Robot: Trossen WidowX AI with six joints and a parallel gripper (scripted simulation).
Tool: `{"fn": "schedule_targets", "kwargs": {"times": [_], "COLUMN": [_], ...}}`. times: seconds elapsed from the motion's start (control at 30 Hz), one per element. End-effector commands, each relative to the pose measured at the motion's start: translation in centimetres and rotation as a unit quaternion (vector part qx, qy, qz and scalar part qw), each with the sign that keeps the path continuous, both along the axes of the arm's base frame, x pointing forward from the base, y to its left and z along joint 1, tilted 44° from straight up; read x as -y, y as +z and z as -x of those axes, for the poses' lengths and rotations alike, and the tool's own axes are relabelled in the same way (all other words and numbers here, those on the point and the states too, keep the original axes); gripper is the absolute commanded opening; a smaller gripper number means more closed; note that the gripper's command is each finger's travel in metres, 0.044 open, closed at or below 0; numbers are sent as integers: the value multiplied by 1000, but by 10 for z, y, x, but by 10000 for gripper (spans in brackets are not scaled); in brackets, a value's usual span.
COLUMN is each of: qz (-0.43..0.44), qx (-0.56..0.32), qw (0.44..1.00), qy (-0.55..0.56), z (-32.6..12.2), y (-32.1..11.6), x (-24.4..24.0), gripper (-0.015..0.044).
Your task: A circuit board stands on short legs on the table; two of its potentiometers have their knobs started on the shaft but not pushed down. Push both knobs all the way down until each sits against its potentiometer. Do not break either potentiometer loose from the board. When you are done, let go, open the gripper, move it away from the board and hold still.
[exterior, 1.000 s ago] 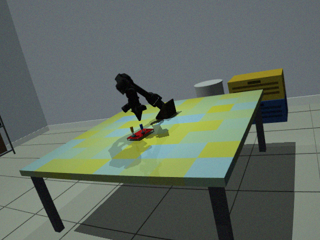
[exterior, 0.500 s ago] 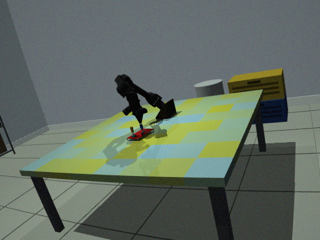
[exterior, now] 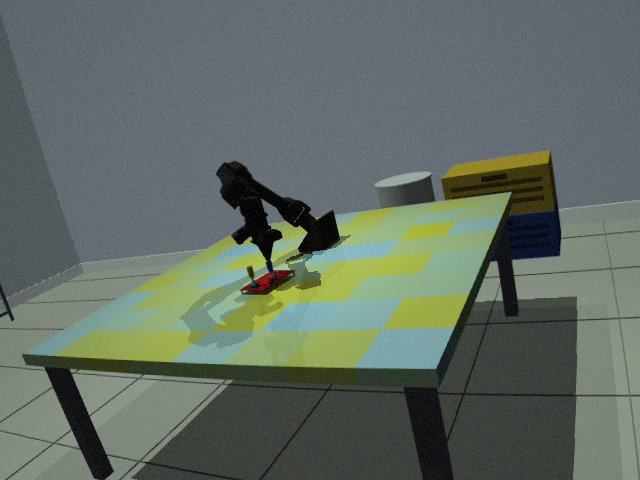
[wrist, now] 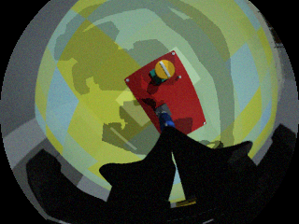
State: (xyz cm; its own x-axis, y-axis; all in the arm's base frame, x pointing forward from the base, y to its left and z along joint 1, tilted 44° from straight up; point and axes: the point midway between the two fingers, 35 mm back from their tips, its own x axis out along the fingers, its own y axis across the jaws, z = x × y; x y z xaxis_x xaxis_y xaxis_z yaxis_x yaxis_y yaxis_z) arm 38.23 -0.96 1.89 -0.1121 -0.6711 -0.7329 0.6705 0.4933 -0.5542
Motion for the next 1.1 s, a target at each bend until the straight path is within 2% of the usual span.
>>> {"fn": "schedule_targets", "kwargs": {"times": [0.0, 1.07], "qz": [2, 2], "qx": [1, 1], "qw": [1000, 1000], "qy": [2, 2], "z": [0, 0], "y": [0, -4], "x": [1, 5], "gripper": [0, 0]}}
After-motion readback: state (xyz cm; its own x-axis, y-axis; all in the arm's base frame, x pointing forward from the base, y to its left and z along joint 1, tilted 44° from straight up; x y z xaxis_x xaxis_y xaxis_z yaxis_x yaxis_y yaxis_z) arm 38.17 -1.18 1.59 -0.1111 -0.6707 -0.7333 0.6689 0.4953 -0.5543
